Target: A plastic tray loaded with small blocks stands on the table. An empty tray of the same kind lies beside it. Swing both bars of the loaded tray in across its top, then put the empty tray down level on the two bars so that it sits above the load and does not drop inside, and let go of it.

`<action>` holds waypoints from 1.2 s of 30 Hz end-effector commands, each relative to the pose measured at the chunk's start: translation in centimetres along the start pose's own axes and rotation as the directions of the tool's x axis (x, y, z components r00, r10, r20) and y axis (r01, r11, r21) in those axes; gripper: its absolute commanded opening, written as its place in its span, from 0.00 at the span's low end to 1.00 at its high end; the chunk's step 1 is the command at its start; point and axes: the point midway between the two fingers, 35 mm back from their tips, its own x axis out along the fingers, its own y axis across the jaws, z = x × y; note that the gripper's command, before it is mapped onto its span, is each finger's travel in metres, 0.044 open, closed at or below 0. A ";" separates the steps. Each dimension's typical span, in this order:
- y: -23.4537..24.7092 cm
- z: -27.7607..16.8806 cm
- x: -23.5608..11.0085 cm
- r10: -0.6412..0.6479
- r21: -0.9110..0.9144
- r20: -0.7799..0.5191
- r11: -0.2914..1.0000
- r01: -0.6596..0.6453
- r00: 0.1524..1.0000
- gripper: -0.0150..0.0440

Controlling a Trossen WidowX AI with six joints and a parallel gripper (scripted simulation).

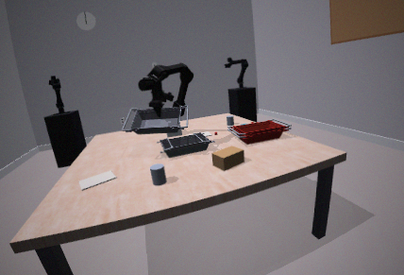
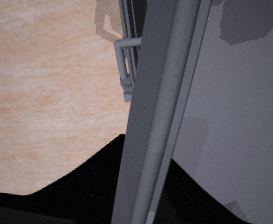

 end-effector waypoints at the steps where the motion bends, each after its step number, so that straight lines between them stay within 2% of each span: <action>1: -0.3 2.2 -0.6 -0.028 -0.061 0.006 0.998 0.028 1.000 0.25; 17: 0.2 11.0 0.8 -0.007 -0.286 0.052 0.958 0.022 0.999 0.25; 36: 0.2 11.1 0.8 -0.007 -0.289 0.053 0.957 0.022 0.999 0.25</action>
